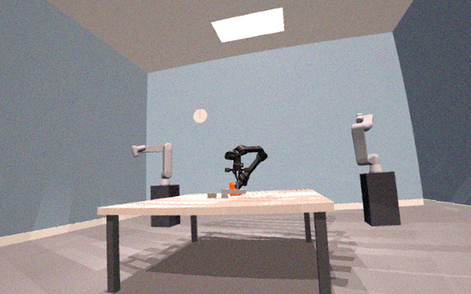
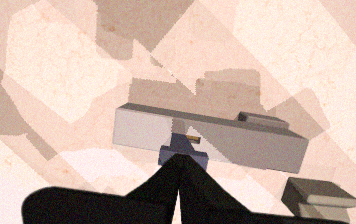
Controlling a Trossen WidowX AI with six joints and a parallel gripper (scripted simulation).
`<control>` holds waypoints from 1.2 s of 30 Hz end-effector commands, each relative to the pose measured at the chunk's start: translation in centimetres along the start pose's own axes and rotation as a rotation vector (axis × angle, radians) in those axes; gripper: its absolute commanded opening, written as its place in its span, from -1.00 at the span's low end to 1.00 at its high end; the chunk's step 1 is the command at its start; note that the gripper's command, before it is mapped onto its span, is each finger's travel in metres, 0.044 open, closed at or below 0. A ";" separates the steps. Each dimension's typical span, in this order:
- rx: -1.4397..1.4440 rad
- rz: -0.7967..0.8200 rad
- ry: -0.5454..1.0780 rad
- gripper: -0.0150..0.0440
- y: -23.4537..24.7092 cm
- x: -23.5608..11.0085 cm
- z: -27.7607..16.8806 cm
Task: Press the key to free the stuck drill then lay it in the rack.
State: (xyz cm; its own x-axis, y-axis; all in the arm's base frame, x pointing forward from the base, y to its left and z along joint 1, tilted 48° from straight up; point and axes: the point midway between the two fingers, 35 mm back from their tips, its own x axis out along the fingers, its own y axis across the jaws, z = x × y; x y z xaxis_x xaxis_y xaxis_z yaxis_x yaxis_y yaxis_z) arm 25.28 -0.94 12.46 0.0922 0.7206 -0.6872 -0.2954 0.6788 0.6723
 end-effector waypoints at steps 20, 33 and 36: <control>0.010 0.033 0.058 -0.49 -0.2 2.9 -0.9; 0.036 0.017 0.041 -0.05 -0.4 0.3 -0.3; 0.068 0.000 0.020 0.22 -0.5 -3.3 0.0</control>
State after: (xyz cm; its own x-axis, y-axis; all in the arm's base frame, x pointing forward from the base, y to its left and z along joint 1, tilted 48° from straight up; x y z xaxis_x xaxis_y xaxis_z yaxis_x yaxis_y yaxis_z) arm 25.02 -1.16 12.15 0.0446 0.7304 -0.6815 -0.2550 0.6679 0.6992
